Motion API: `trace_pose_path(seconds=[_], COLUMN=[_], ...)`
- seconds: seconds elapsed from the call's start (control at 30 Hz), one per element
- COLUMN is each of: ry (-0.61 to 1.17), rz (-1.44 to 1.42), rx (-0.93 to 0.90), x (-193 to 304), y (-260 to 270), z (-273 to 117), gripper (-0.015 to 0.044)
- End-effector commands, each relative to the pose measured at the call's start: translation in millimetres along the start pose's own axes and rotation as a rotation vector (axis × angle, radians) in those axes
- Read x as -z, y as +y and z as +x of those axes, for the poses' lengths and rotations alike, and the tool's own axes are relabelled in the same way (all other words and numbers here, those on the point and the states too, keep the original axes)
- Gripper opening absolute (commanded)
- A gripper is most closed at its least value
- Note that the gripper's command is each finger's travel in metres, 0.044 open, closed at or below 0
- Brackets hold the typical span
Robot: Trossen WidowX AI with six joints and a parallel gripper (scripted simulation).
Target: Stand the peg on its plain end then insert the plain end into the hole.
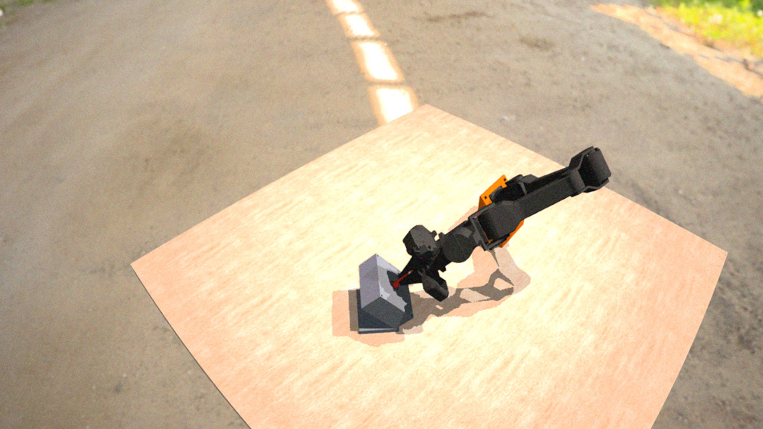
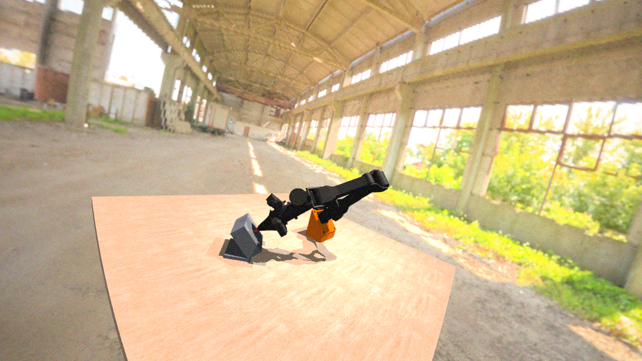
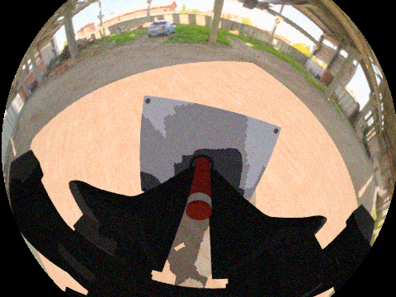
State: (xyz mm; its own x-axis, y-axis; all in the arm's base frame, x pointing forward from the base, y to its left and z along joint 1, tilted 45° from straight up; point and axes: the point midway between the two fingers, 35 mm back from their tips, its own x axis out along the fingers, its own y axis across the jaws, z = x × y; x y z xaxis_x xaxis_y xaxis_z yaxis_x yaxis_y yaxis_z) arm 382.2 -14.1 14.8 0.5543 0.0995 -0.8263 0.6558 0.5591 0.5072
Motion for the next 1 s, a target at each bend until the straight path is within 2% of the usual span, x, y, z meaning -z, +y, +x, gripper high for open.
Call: trace_pose_path(seconds=[0.0, 0.5, 0.97], ry=[0.000, 0.000, -0.002], rz=[0.000, 0.000, 0.003], rx=[0.000, 0.000, 0.001], x=[0, 0, -2], y=[0, 0, 2], z=[0, -3, -21], gripper=[0.0053, 0.0440, 0.0440])
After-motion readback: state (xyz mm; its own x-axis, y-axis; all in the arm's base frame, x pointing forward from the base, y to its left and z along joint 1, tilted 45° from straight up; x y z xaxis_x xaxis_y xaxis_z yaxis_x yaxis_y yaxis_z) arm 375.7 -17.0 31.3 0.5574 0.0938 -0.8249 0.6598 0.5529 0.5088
